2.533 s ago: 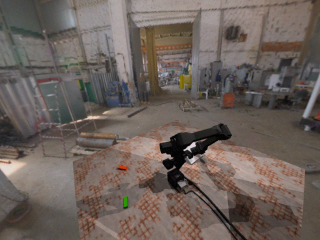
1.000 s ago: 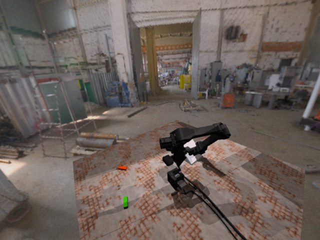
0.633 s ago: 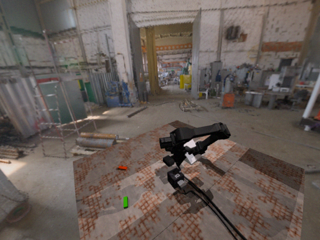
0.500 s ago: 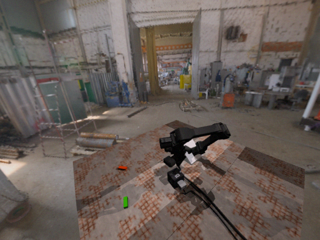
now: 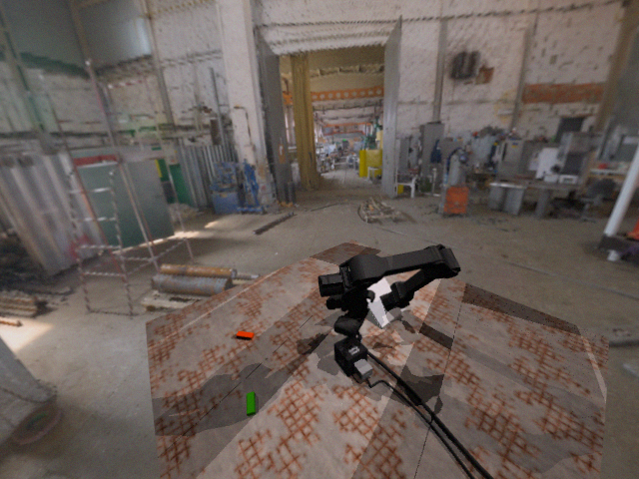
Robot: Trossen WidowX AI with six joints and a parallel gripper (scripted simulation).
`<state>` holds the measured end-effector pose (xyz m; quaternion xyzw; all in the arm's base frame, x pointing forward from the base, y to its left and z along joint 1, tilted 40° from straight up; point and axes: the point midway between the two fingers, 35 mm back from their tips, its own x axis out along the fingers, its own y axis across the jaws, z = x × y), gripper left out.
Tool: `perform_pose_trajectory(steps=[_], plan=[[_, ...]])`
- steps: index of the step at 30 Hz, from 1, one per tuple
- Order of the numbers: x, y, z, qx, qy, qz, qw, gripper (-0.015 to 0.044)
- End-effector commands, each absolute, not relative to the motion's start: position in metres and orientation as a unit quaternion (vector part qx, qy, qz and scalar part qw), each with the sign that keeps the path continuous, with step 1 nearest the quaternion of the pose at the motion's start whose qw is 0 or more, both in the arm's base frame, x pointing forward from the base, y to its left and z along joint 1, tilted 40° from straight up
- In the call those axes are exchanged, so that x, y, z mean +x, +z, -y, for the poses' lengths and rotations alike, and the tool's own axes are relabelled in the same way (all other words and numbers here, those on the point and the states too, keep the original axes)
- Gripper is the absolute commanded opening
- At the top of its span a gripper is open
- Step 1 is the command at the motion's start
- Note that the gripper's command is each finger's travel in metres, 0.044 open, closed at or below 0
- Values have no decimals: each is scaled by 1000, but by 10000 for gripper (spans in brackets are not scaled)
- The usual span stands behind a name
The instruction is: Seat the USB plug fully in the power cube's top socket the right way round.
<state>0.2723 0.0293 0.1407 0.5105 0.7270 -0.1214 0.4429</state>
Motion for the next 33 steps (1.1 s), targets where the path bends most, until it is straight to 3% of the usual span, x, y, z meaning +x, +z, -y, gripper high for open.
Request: perform_pose_trajectory(steps=[1,33], plan=[[272,141,-29,482,-77,-733,473,0],[272,141,-29,248,228,-701,629,0]])
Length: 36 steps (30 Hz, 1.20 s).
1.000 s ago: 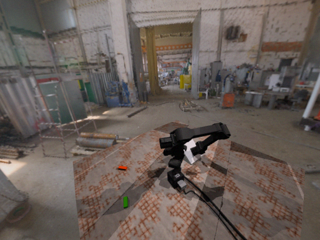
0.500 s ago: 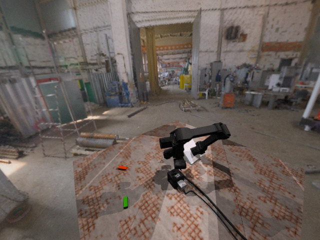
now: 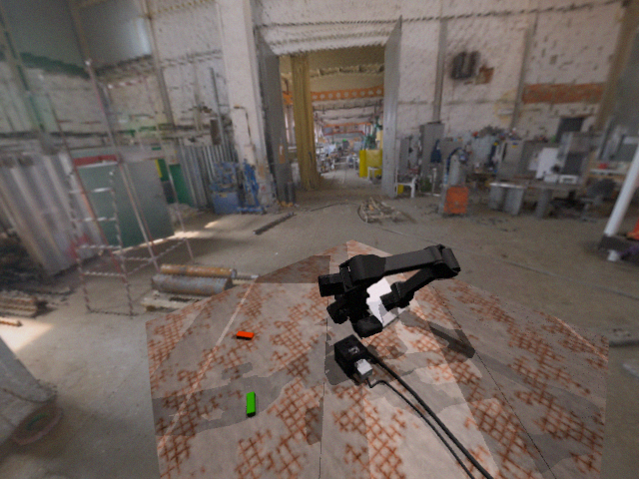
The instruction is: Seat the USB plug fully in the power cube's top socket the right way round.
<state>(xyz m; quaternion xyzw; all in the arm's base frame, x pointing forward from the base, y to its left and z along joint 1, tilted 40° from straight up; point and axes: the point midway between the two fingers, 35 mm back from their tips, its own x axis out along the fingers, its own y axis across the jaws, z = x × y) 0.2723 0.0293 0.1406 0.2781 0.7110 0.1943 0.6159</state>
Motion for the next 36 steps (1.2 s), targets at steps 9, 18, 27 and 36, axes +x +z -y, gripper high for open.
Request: perform_pose_trajectory(steps=[9,18,27,36], plan=[[272,141,-29,173,309,-669,653,0],[272,141,-29,95,385,-629,669,0],[272,140,-29,15,456,-579,676,0],[272,140,-29,-64,521,-521,673,0]])
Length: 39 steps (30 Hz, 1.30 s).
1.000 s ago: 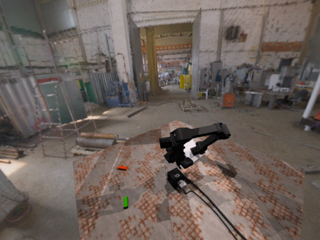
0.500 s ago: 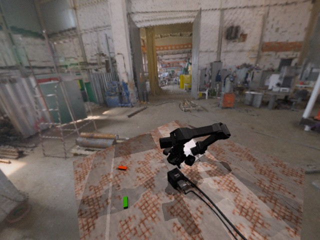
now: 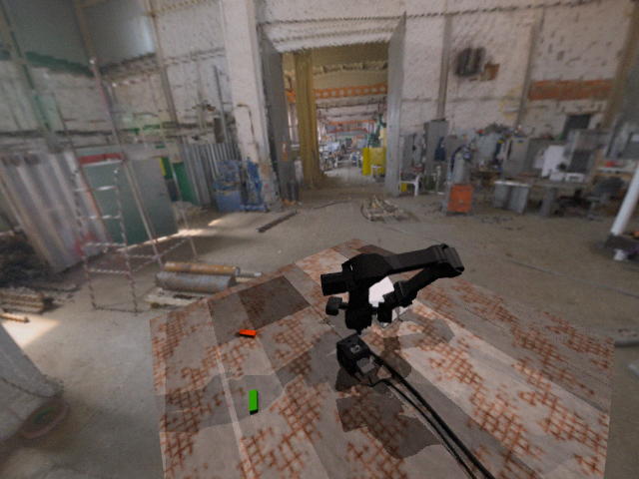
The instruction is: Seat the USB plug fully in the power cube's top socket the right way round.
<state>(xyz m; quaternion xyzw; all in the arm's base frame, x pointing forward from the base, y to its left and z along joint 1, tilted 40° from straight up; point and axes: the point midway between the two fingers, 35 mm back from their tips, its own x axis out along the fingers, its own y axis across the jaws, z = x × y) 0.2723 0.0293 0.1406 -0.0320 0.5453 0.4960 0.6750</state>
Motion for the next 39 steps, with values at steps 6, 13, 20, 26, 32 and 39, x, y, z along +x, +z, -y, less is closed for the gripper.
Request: perform_pose_trajectory(steps=[6,13,20,26,32,39], plan=[[272,140,-29,-117,560,-479,666,0],[272,140,-29,-177,602,-426,652,0],[272,140,-29,-236,638,-369,633,0],[272,140,-29,-279,663,-323,615,0],[272,140,-29,-281,663,-322,615,0],[272,141,-29,-279,663,-323,615,0]])
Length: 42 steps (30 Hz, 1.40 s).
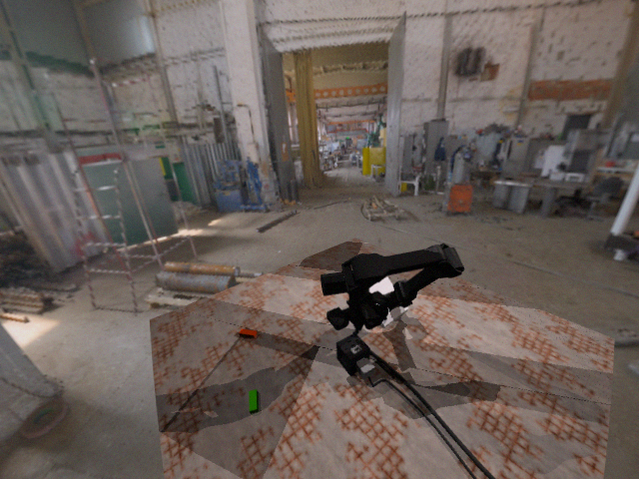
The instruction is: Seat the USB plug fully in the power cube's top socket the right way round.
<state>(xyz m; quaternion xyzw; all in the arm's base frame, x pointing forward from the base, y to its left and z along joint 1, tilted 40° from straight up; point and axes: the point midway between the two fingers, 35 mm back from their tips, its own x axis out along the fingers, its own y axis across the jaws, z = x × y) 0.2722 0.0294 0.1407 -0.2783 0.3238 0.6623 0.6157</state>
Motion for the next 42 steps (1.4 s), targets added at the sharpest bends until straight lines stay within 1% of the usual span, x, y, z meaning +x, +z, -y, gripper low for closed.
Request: perform_pose_trajectory(steps=[1,42], plan=[[272,141,-30,-278,663,-323,616,0],[279,143,-40,-264,672,-302,623,0]])
